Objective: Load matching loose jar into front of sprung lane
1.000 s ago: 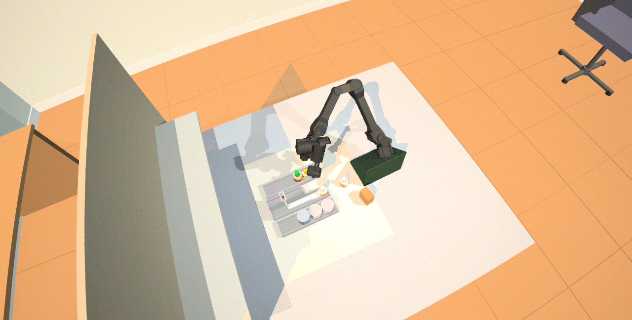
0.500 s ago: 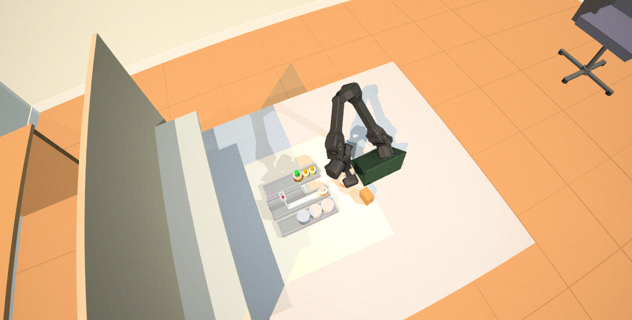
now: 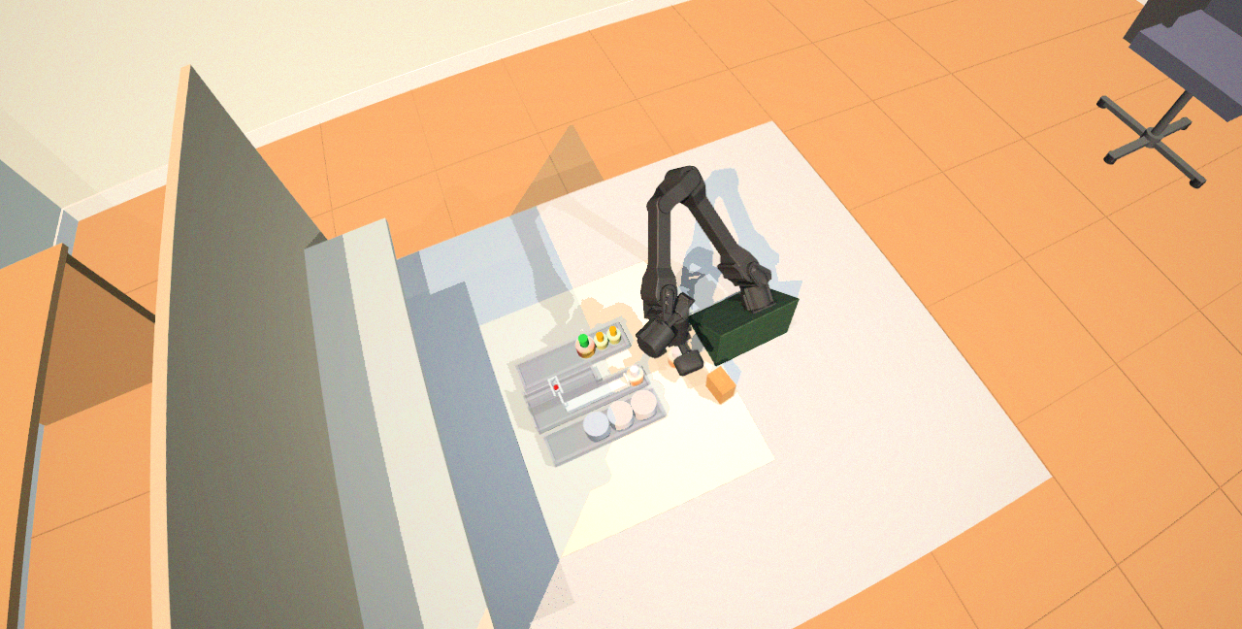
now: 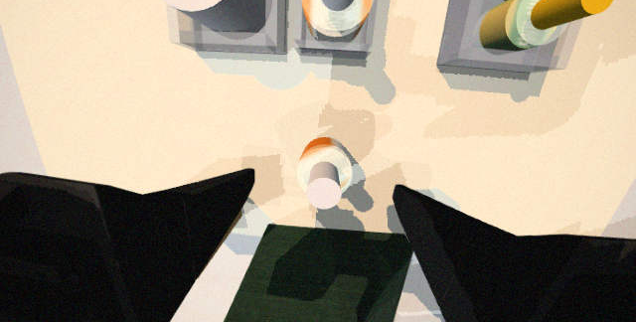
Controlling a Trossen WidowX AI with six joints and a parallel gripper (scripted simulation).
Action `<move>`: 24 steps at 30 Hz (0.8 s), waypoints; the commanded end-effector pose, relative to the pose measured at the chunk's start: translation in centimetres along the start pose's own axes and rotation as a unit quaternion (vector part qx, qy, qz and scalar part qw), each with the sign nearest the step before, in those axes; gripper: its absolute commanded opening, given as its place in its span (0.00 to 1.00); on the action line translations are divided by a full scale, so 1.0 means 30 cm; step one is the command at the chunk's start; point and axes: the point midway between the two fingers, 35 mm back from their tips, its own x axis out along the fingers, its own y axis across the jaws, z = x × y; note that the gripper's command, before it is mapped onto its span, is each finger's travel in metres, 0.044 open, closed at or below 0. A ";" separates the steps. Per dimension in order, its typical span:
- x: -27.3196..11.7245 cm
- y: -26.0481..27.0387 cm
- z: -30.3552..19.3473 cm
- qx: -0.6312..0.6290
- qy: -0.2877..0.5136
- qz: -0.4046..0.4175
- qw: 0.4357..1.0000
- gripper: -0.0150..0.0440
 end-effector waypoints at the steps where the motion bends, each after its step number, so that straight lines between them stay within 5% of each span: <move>1: 0.018 0.001 -0.009 -0.007 0.001 -0.004 1.000 1.00; 21: 0.114 -0.001 -0.010 -0.007 0.001 -0.005 1.000 1.00; 24: 0.114 -0.001 -0.010 -0.007 0.001 -0.005 1.000 0.87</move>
